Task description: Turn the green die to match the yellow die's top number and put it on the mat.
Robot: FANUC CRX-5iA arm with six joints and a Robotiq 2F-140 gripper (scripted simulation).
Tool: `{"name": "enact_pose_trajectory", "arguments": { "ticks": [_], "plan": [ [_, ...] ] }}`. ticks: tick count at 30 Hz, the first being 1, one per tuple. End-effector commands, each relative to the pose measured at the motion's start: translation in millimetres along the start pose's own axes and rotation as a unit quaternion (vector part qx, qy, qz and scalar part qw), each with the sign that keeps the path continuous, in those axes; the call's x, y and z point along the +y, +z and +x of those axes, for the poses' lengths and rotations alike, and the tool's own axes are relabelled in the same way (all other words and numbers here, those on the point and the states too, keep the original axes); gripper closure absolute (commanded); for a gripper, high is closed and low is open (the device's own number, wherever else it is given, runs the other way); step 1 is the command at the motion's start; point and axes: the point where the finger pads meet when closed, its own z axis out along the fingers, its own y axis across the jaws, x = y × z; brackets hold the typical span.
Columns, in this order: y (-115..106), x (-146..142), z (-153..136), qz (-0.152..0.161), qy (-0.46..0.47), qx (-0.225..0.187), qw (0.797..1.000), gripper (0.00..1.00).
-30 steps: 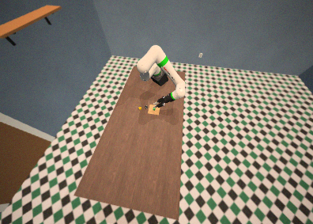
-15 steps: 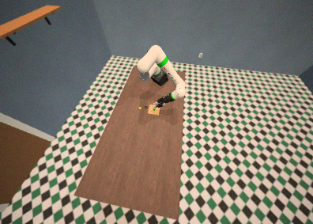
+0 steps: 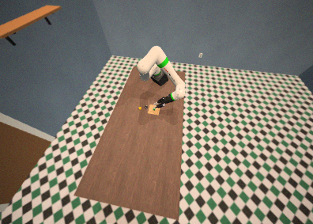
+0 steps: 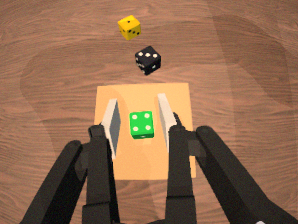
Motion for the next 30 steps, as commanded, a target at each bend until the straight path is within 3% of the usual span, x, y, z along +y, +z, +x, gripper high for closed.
{"name": "enact_pose_trajectory", "arguments": {
  "ticks": [1, 30],
  "plan": [
    [3, 0, -3, 0.000, 0.000, 0.000, 1.000, 0.72],
    [34, 0, -34, 0.000, 0.000, 0.000, 1.000, 0.72]
  ]
}}
